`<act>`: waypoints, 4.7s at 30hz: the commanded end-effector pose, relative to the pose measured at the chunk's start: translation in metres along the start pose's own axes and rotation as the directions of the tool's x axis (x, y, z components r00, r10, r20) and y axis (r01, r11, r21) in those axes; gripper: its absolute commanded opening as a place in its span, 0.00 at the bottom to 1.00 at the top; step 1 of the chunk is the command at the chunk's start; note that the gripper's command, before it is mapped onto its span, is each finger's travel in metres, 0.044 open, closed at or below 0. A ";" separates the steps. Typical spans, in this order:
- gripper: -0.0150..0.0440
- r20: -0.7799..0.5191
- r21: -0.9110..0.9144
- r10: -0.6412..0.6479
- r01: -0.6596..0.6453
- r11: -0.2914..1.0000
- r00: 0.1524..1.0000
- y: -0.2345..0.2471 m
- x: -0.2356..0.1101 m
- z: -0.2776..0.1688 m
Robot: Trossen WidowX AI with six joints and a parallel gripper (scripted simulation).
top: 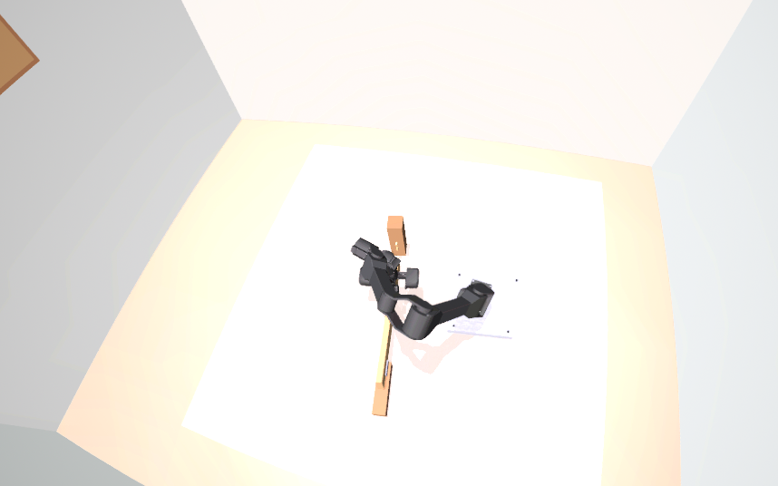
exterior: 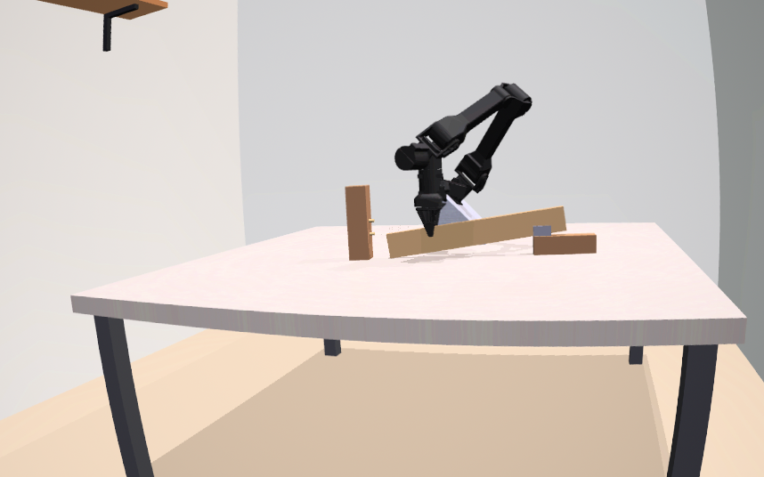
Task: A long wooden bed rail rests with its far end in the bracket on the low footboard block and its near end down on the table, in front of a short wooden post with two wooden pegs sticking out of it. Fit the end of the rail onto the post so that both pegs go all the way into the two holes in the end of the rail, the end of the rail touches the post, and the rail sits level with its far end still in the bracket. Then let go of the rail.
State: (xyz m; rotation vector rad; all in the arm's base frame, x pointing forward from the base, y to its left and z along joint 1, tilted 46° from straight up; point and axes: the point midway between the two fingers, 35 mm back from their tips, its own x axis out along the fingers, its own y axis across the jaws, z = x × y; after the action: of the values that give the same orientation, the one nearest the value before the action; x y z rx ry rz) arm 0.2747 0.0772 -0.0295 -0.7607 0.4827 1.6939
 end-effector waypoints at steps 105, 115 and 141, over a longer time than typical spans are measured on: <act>0.25 0.010 0.007 0.002 -0.002 1.000 1.000 -0.001 0.004 0.001; 0.25 0.010 0.007 0.002 -0.002 1.000 1.000 -0.001 -0.001 0.001; 0.25 0.009 0.007 0.002 -0.002 1.000 1.000 0.000 -0.003 0.001</act>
State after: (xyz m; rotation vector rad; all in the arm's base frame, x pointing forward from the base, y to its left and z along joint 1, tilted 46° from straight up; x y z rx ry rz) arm 0.2742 0.0746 -0.0257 -0.7531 0.4830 1.7033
